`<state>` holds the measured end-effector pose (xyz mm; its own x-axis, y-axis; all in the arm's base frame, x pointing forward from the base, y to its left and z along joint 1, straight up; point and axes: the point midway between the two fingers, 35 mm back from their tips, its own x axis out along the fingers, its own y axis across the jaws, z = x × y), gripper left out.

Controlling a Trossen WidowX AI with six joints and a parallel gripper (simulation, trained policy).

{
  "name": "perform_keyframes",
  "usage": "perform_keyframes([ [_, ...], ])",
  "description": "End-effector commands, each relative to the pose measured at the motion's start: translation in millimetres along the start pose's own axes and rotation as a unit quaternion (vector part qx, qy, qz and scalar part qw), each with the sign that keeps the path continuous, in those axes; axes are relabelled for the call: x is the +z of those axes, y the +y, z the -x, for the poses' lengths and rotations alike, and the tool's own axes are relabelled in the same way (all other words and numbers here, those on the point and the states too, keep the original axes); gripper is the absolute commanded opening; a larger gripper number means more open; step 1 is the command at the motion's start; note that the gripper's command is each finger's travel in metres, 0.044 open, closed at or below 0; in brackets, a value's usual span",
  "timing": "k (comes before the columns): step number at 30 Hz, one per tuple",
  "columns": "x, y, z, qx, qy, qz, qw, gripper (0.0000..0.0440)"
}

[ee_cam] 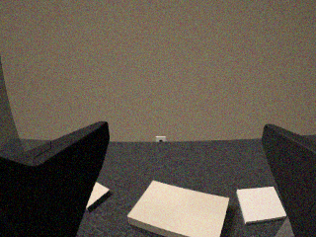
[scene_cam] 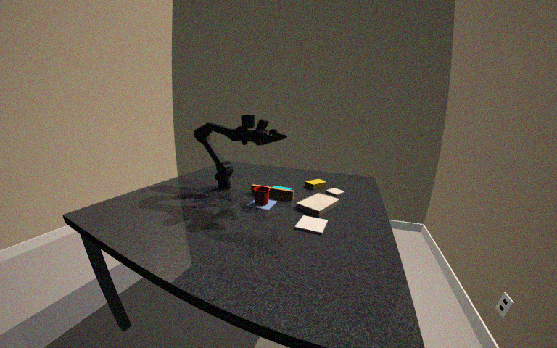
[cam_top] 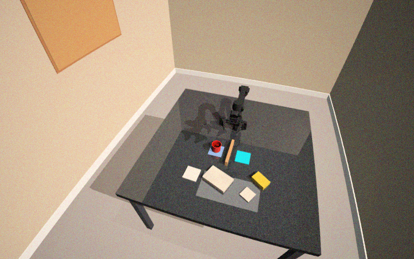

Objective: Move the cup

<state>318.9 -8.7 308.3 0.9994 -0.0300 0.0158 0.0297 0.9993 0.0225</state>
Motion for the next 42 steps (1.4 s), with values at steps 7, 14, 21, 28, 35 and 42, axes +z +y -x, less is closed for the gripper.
perform_keyframes([
  [7, -9.2, -0.7, -0.3, -0.009, 0.030, -0.002, 0.999, 0.0216],
  [14, -21.2, 2.5, -1.4, -0.010, 0.075, -0.004, 0.997, 0.0052],
  [21, -29.8, 9.2, -3.7, -0.002, 0.125, -0.011, 0.992, 0.0049],
  [28, -36.4, 15.2, -5.2, 0.003, 0.176, -0.020, 0.984, 0.0072],
  [35, -43.4, 19.9, -5.4, 0.005, 0.229, -0.027, 0.973, 0.0075],
  [42, -51.1, 23.0, -4.4, 0.003, 0.282, -0.030, 0.959, 0.0083],
])
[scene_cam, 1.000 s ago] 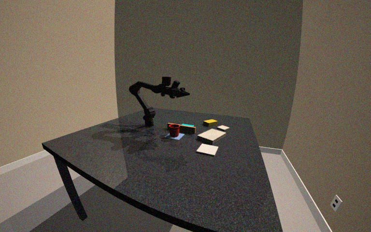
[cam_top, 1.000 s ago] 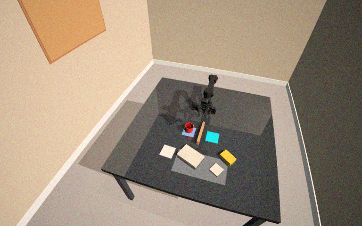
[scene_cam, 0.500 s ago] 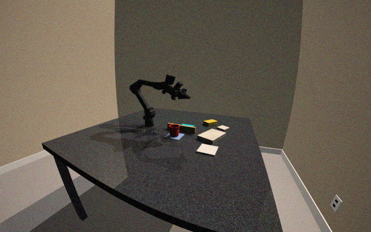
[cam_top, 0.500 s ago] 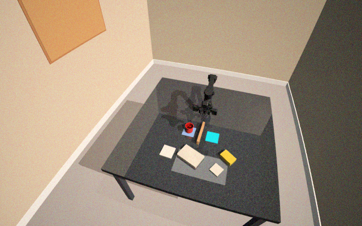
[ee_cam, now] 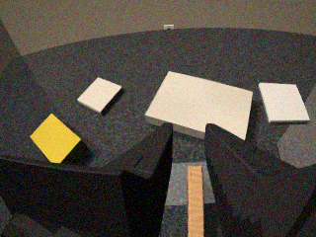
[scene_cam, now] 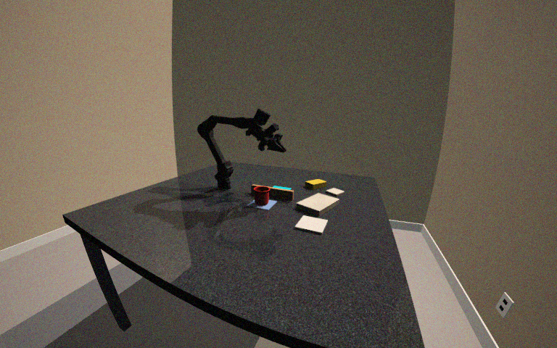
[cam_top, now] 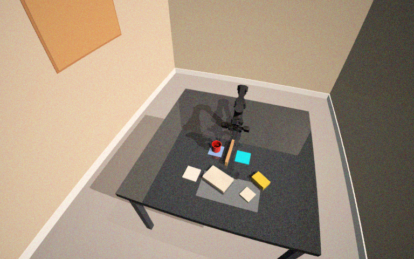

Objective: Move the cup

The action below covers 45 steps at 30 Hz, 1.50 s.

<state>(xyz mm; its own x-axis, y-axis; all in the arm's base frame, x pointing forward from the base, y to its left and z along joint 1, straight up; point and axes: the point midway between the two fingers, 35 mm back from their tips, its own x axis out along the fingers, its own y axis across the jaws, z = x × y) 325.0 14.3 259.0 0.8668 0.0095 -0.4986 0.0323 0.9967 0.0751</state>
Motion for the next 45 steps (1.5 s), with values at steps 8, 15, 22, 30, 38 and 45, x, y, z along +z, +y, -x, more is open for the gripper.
perform_keyframes([
  [8, -11.1, 1.7, -3.3, -0.007, 0.081, -0.003, 0.997, 0.0093],
  [15, -21.2, 0.3, -5.0, -0.015, 0.138, 0.003, 0.990, 0.0100],
  [22, -32.0, -3.0, -5.8, -0.024, 0.194, 0.014, 0.981, 0.0103],
  [30, -44.8, -10.1, -5.9, -0.033, 0.259, 0.034, 0.965, 0.0102],
  [38, -57.1, -21.1, -6.1, -0.039, 0.319, 0.059, 0.945, 0.0102],
  [45, -69.2, -33.5, -8.2, -0.041, 0.369, 0.081, 0.925, 0.0109],
])
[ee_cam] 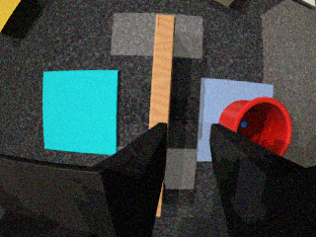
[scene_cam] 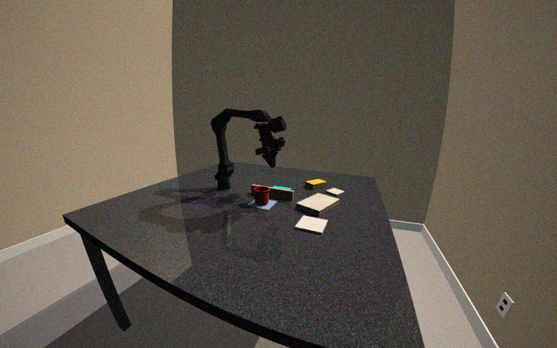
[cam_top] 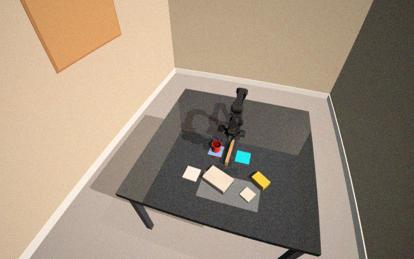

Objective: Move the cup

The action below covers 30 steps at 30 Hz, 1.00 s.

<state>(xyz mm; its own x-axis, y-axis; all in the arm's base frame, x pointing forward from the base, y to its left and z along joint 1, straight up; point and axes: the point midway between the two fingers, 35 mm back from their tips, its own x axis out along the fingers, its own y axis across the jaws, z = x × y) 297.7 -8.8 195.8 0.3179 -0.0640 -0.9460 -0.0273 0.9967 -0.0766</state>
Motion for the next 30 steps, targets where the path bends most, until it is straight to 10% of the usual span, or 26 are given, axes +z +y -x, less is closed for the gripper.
perform_keyframes([
  [1, -3.6, -5.9, -4.8, -0.004, 0.023, 0.014, 1.000, 0.0110],
  [30, -42.8, -51.4, -80.1, 0.002, 0.155, 0.120, 0.981, 0.0151],
])
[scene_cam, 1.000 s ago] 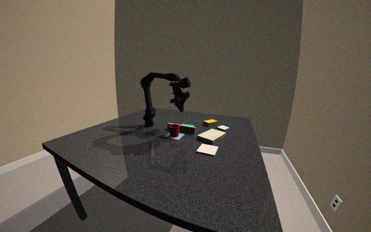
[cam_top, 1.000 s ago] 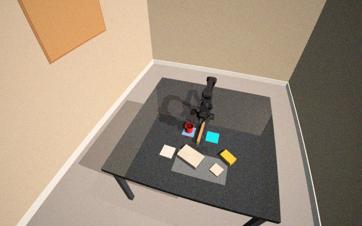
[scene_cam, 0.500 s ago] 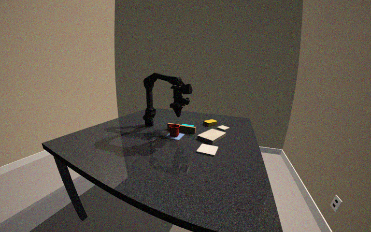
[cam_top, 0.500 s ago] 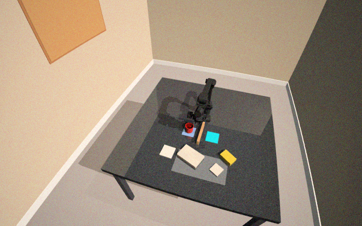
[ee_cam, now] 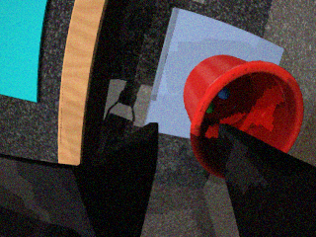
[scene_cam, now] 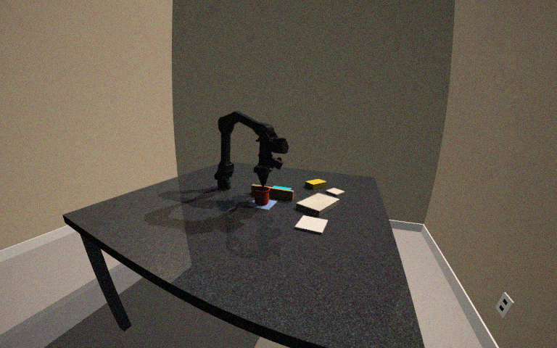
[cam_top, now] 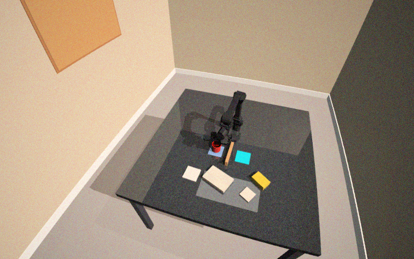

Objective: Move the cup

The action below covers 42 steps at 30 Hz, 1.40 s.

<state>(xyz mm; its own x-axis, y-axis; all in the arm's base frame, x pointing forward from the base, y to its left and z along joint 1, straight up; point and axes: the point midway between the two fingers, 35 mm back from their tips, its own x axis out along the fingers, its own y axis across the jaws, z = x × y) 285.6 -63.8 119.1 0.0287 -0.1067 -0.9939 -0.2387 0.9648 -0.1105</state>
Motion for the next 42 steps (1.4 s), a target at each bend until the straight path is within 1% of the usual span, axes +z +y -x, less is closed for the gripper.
perform_keyframes([
  [1, -3.0, -2.8, -12.6, 0.002, 0.010, 0.015, 1.000, 0.0153],
  [11, -8.0, -4.2, -51.7, 0.016, 0.025, 0.064, 0.998, 0.0164],
  [12, -8.2, -4.0, -54.7, 0.017, 0.025, 0.070, 0.997, 0.0151],
  [18, -10.8, -5.4, -64.7, 0.020, 0.029, 0.112, 0.993, 0.0006],
  [19, -10.8, -5.7, -64.6, 0.020, 0.029, 0.119, 0.992, 0.0000],
  [28, -4.8, -8.2, -49.3, 0.019, 0.017, 0.164, 0.986, 0.0000],
  [42, 16.1, 1.2, -17.3, 0.017, -0.003, 0.195, 0.981, 0.0004],
])
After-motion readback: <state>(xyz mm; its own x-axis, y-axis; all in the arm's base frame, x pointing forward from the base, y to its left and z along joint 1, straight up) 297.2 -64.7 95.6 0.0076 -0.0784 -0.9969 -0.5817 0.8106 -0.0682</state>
